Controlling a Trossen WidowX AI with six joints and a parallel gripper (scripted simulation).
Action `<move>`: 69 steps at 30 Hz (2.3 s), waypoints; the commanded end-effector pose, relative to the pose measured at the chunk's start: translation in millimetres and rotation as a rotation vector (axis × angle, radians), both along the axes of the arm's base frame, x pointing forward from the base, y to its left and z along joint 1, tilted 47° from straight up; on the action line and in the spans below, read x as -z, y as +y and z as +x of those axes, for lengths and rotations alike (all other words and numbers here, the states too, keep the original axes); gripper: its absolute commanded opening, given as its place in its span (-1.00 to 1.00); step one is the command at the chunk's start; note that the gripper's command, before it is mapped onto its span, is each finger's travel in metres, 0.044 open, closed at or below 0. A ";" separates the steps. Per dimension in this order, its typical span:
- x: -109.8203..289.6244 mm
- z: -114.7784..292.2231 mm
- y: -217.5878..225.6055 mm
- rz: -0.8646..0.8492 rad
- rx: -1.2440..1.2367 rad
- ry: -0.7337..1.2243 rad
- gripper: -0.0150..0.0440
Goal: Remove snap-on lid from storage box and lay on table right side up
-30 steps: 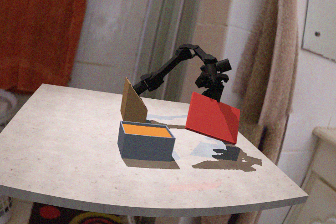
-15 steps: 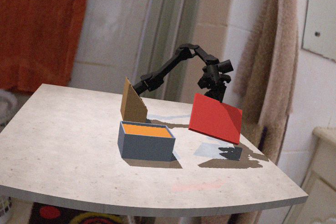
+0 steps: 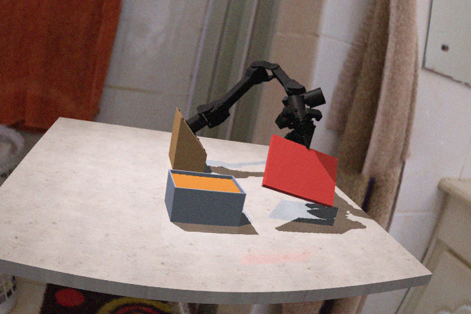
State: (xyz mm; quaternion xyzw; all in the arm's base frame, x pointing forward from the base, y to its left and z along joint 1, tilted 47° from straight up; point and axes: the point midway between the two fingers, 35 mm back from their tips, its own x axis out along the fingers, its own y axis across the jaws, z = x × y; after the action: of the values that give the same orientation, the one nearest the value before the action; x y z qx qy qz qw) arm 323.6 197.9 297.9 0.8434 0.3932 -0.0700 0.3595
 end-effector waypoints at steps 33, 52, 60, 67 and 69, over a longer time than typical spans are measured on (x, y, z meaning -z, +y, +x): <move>20.3 -1.6 19.2 0.001 0.013 -0.001 -0.49; 30.5 -3.2 30.1 0.002 0.012 -0.001 -0.49; 34.7 -3.8 34.7 0.002 0.012 -0.001 -0.49; 38.5 -4.4 38.7 0.003 0.012 -0.001 -0.49; 39.6 -4.6 39.9 0.003 0.012 0.000 -0.49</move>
State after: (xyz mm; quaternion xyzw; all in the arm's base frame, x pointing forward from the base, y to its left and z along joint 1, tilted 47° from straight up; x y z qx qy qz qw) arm 317.8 237.5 260.5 0.8438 0.3937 -0.0700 0.3578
